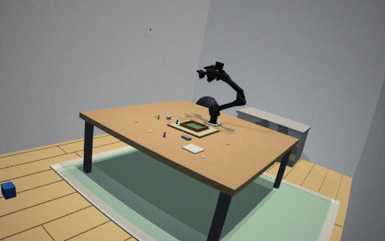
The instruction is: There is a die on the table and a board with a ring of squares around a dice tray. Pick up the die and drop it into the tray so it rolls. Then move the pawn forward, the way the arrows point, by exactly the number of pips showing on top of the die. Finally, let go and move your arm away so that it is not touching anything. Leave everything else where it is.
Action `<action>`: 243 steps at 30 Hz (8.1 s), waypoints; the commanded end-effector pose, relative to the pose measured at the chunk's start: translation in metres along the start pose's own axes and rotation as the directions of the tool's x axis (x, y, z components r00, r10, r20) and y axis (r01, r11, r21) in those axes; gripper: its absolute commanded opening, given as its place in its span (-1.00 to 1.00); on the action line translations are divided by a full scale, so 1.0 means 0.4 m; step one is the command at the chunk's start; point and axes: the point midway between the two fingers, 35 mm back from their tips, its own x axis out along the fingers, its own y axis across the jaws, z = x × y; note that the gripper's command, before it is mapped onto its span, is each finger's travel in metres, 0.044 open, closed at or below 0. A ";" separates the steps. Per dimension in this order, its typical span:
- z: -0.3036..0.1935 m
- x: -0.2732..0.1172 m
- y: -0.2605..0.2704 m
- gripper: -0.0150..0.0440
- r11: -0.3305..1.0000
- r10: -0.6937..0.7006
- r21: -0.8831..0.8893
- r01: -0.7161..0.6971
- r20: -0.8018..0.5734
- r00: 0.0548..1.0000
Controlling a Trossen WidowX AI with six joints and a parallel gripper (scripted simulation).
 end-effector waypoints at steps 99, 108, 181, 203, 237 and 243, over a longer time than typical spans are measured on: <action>0.472 -0.058 -1.083 0.44 -0.005 -0.426 -0.018 -1.000 0.905 -0.014; 0.492 -0.058 -1.091 0.26 -0.005 -0.426 -0.018 -1.000 0.905 -0.014; 0.297 -0.524 -0.936 -0.49 0.112 -0.425 0.015 -0.994 0.905 -0.034; 0.355 -0.638 -0.900 -0.49 0.147 -0.606 0.021 -0.989 0.792 -0.073; 0.335 -0.629 -0.816 -0.49 0.146 -0.949 0.026 -0.989 0.286 -0.133; 0.335 -0.629 -0.816 -0.49 0.146 -0.949 0.026 -0.989 0.286 -0.133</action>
